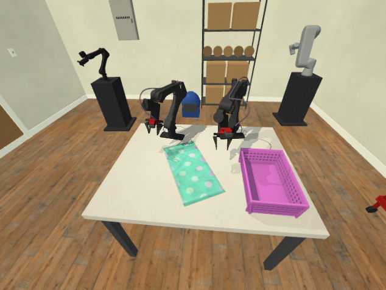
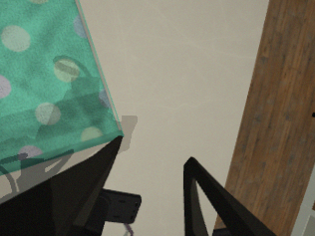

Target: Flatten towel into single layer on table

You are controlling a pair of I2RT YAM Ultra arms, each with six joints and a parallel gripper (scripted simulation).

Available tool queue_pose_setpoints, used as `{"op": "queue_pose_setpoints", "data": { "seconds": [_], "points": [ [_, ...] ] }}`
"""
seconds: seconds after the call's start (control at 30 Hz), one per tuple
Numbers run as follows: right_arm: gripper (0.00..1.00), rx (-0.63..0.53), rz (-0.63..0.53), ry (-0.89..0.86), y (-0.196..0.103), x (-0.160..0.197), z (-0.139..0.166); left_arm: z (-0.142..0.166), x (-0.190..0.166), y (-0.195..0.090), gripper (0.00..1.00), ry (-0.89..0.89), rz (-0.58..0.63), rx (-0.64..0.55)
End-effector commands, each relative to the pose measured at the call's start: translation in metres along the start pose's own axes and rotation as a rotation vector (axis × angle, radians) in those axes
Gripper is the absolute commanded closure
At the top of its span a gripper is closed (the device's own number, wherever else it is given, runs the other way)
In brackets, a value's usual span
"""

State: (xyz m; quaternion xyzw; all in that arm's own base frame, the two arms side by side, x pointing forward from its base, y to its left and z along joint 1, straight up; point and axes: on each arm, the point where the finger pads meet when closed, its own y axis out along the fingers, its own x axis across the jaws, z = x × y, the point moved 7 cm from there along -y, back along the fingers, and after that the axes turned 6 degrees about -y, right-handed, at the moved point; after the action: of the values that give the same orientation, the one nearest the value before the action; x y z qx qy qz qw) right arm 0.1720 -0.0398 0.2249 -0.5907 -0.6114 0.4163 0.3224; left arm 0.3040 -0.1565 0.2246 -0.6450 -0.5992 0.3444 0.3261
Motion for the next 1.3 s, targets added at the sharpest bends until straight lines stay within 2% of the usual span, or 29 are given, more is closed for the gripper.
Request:
{"op": "queue_pose_setpoints", "data": {
  "seconds": [0.0, 0.2, 0.43, 0.63, 0.67, 0.83, 0.93, 0.97, 1.27],
  "points": [
    [0.36, -0.078, 0.03, 0.061, -0.003, -0.023, -0.022, 0.012, 0.022, -0.02, 0.36, 0.002, 0.009, -0.018],
    [0.36, -0.108, 0.13, 0.251, 0.001, -0.061, -0.035, 0.039, 0.059, -0.04, 0.36, 0.002, 0.009, -0.017],
    [0.36, -0.128, 0.184, 0.366, 0.005, -0.048, -0.027, 0.061, 0.088, -0.057, 0.36, 0.002, 0.01, -0.017],
    [0.36, -0.141, 0.187, 0.365, 0.001, -0.049, -0.03, 0.088, 0.124, -0.077, 0.36, 0.001, 0.011, -0.017],
    [0.36, -0.139, 0.187, 0.365, 0.001, -0.049, -0.03, 0.078, 0.124, -0.088, 0.36, 0.001, 0.016, -0.059],
    [0.36, -0.12, 0.178, 0.367, 0.003, -0.05, -0.029, 0.077, 0.124, -0.08, 0.36, 0.001, 0.012, -0.023],
    [0.36, -0.12, 0.178, 0.367, 0.003, -0.05, -0.029, 0.077, 0.124, -0.08, 0.36, 0.001, 0.012, -0.025],
    [0.36, -0.12, 0.178, 0.367, 0.003, -0.05, -0.029, 0.078, 0.122, -0.088, 0.36, 0.009, 0.022, -0.059],
    [0.36, -0.12, 0.178, 0.367, 0.003, -0.05, -0.029, 0.078, 0.123, -0.088, 0.36, 0.008, 0.017, -0.059]
  ]
}}
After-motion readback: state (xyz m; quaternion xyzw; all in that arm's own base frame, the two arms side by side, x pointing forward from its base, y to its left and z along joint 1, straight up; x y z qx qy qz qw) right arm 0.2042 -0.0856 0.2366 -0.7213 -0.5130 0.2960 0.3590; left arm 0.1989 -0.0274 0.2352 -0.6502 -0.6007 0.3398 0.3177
